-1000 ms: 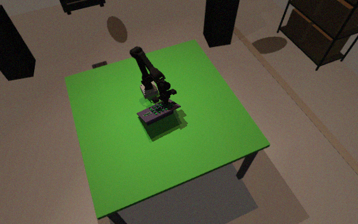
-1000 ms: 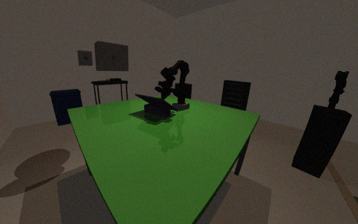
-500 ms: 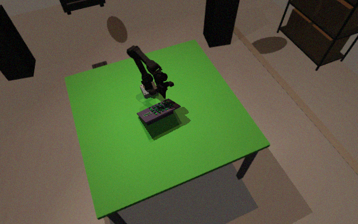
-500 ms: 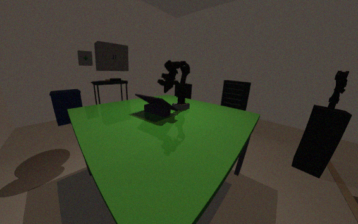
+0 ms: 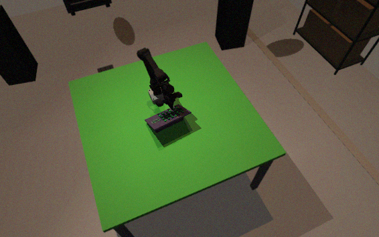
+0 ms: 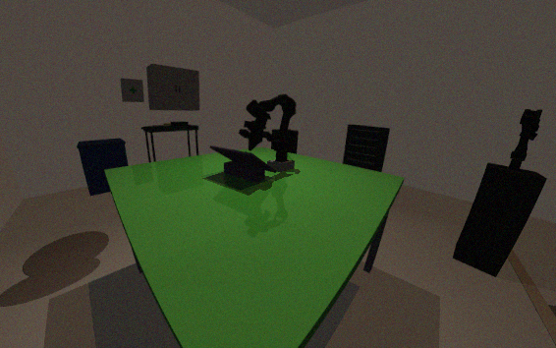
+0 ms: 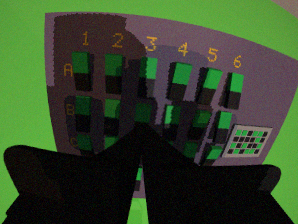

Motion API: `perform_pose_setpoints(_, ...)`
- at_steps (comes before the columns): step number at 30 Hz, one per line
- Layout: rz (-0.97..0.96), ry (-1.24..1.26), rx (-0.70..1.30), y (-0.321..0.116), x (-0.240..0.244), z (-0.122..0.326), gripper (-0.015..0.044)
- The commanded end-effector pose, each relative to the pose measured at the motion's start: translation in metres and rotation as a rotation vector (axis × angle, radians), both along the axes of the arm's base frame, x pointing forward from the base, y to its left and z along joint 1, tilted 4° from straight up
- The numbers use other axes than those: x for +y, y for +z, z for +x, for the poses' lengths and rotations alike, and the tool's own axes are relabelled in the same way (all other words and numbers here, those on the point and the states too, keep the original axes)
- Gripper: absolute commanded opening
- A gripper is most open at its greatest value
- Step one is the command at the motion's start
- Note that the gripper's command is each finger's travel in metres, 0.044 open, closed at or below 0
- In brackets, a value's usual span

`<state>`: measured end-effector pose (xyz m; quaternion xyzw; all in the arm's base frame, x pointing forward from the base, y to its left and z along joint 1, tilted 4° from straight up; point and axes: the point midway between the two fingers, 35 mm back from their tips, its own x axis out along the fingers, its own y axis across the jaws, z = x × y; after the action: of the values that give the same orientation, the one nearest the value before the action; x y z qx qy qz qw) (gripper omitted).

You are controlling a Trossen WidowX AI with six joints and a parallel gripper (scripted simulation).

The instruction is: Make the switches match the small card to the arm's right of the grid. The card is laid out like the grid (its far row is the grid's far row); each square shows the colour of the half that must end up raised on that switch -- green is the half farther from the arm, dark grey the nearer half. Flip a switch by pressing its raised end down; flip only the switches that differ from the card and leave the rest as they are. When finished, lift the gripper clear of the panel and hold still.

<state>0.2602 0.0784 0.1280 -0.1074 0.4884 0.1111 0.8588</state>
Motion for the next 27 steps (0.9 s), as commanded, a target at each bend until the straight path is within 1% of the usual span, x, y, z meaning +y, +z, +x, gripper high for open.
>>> perform_pose_setpoints(1,0.005,0.005,-0.003,-0.004,0.002,0.004,0.0)
perform_pose_setpoints(16,0.005,0.005,-0.003,-0.02,0.003,0.014,0.0)
perform_pose_setpoints(27,0.005,0.005,-0.003,-0.02,0.003,0.014,0.0)
